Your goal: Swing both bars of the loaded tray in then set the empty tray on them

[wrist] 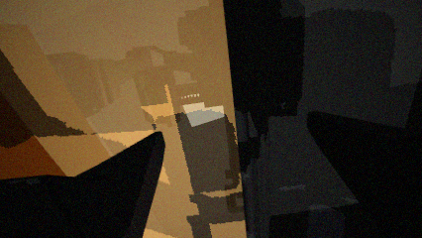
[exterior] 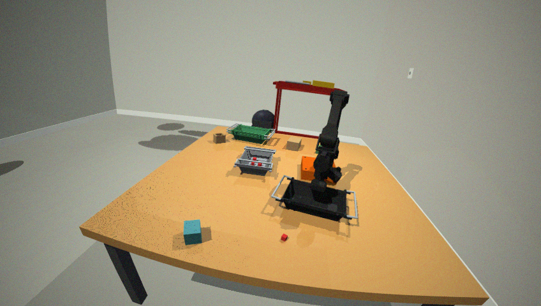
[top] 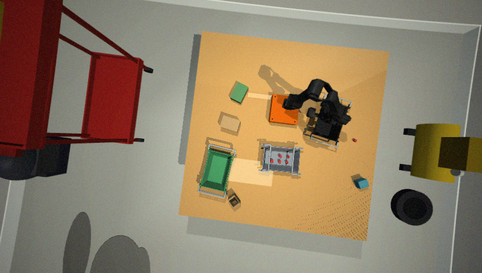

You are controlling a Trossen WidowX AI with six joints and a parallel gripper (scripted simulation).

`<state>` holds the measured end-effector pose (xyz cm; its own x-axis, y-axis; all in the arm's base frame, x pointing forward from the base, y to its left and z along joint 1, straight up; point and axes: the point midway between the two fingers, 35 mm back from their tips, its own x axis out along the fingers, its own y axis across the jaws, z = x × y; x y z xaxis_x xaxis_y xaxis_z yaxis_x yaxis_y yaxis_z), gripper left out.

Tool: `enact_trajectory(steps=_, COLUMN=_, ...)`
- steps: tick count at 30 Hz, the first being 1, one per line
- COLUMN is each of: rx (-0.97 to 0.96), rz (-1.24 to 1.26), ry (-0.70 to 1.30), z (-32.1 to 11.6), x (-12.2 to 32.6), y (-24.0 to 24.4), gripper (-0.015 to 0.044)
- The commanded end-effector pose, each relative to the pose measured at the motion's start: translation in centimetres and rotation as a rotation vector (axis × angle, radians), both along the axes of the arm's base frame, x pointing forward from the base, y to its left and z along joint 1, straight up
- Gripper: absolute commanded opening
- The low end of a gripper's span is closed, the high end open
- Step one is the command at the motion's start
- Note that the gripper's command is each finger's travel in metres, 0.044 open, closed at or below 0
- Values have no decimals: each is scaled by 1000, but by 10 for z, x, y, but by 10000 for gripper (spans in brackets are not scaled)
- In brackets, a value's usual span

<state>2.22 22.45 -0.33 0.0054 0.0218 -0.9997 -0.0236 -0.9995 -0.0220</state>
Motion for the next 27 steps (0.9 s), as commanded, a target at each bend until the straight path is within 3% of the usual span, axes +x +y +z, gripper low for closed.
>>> enact_trajectory(steps=1, rx=-6, rz=5, ry=-2, z=-2, x=0, y=-1, gripper=425)
enact_trajectory(steps=14, rx=-6, rz=5, ry=-2, z=-2, x=0, y=-1, gripper=235)
enact_trajectory(steps=27, rx=-6, rz=5, ry=-2, z=-2, x=0, y=-1, gripper=148)
